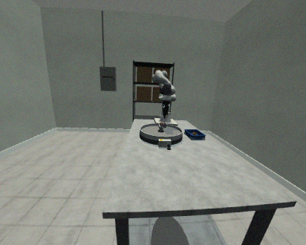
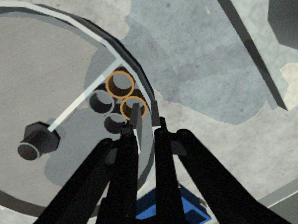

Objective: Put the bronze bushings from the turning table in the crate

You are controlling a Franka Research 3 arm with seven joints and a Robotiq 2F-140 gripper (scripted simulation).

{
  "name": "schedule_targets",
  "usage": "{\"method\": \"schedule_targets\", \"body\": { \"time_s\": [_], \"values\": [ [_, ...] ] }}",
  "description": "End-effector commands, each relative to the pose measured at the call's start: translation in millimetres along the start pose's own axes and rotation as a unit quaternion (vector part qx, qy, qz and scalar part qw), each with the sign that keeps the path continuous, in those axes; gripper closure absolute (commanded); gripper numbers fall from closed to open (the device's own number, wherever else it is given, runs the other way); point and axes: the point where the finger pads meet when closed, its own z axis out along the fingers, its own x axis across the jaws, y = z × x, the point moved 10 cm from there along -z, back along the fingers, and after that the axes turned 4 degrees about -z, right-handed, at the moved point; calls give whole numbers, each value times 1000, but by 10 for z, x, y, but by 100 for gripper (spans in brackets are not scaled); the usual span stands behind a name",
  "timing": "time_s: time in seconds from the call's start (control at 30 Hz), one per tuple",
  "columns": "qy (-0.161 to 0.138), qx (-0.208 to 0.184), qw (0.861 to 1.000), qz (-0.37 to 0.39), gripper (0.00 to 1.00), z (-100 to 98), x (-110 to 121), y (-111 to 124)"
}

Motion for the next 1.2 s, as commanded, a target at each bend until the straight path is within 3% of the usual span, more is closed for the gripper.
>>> {"method": "schedule_targets", "body": {
  "time_s": [0.0,1.17],
  "values": [
    [-6,-3,1000,1,90,60,-28,11],
    [-6,-3,1000,1,90,103,-28,10]
  ]
}}
